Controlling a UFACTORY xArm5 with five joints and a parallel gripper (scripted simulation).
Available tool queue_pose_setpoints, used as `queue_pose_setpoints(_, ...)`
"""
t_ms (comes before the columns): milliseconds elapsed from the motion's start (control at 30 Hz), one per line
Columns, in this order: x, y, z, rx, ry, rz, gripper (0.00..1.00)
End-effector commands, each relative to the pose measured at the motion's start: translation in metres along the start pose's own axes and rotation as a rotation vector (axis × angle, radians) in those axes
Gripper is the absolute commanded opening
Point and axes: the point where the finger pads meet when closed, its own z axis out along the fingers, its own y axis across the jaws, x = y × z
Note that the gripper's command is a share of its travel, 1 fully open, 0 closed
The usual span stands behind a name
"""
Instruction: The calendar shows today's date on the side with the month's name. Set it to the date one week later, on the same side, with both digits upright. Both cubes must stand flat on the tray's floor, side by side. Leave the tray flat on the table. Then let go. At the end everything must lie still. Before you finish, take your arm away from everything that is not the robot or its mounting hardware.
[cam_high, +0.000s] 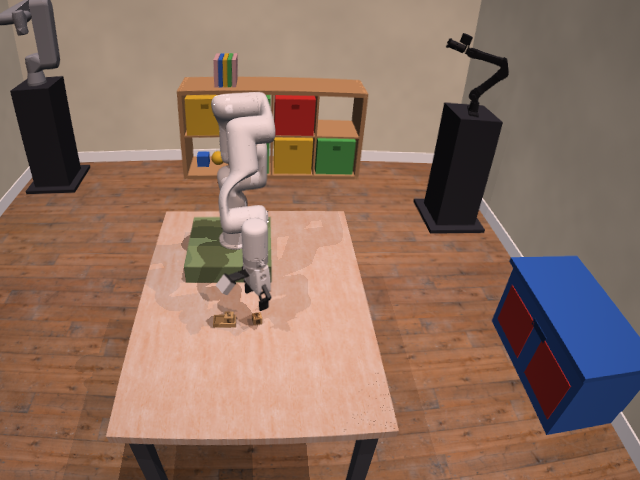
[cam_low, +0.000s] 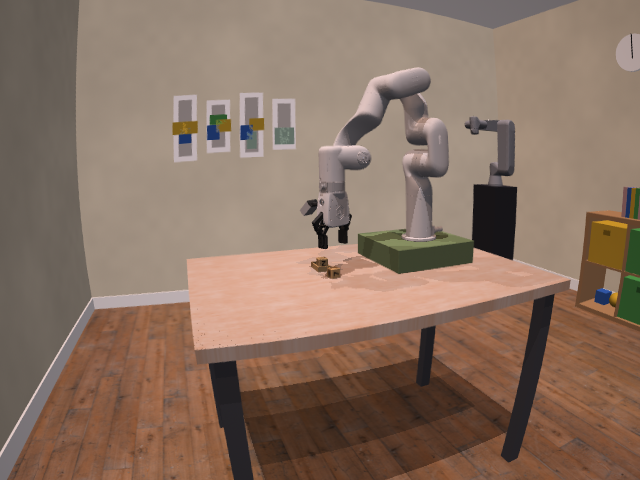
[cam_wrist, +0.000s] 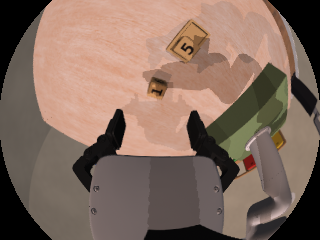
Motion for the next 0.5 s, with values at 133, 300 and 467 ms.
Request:
queue_pose_setpoints(133, 0.0002, -0.001, -0.001, 0.003, 0.001, -0.29, 1.0)
queue_pose_setpoints(300, 0.0001, -0.0009, -0.001, 0.003, 0.002, -0.432, 1.0)
queue_pose_setpoints(467, 0.0, -0.0007, -0.001, 0.003, 0.002, -0.604, 1.0)
